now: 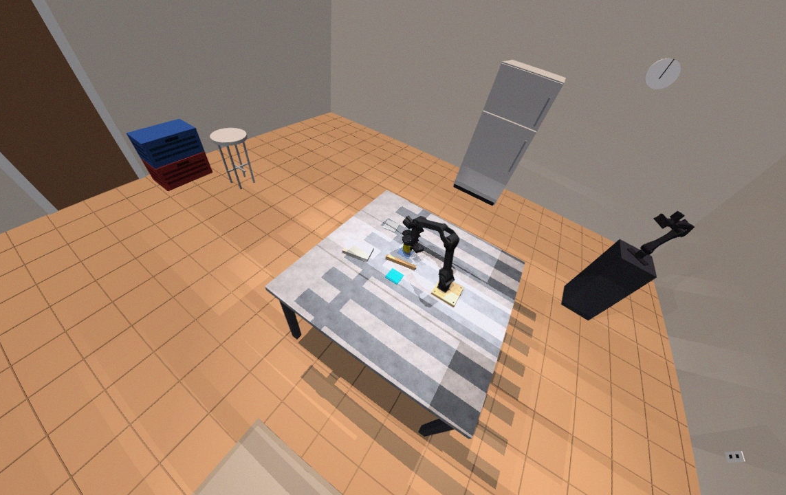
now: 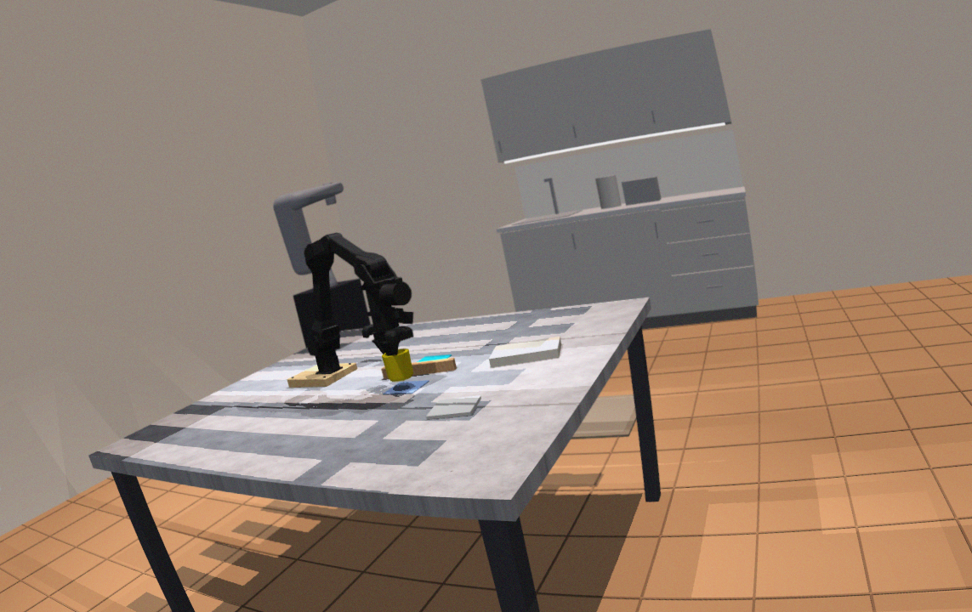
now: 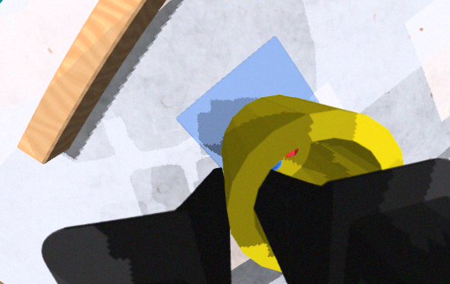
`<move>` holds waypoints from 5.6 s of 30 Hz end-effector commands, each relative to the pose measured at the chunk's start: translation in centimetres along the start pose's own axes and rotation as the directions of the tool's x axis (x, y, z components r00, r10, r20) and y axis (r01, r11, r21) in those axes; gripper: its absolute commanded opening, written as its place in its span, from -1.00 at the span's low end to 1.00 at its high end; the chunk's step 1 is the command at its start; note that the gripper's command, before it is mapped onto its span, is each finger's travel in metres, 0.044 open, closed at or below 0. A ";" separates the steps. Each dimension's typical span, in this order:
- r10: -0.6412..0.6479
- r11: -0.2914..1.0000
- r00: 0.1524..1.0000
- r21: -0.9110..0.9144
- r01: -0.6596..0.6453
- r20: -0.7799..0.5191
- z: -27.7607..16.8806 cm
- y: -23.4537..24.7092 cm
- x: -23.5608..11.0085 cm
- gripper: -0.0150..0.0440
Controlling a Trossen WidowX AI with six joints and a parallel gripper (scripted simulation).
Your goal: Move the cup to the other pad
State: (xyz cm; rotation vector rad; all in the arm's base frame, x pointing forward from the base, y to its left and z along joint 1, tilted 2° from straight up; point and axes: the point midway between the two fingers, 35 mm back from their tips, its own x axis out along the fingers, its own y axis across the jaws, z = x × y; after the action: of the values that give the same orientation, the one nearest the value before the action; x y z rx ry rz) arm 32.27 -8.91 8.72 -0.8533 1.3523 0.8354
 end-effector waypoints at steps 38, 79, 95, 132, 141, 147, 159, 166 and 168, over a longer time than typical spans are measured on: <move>-0.001 1.000 1.000 -0.005 0.001 0.006 1.9 1.6 -2.8 -0.49; 0.005 1.000 1.000 -0.006 -0.005 0.014 9.2 7.6 -3.3 -0.49; 0.007 1.000 1.000 -0.006 -0.007 0.016 11.8 9.9 -3.4 -0.49; 0.012 1.000 1.000 -0.006 -0.012 0.022 17.2 15.2 -3.5 -0.49; 0.012 1.000 1.000 -0.006 -0.012 0.022 17.4 15.4 -2.9 -0.49; 0.012 1.000 1.000 -0.006 -0.012 0.022 17.5 15.4 -2.1 -0.49; 0.012 1.000 1.000 -0.006 -0.012 0.022 17.6 15.5 -0.5 -0.49; 0.012 1.000 1.000 -0.006 -0.012 0.022 17.7 15.5 0.5 -0.49; 0.012 1.000 1.000 -0.006 -0.012 0.022 17.7 15.6 0.7 -0.49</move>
State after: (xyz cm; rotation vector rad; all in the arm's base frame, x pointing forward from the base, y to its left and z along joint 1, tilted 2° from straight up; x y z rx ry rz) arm 26.72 14.06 8.72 -0.8377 1.3275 0.8630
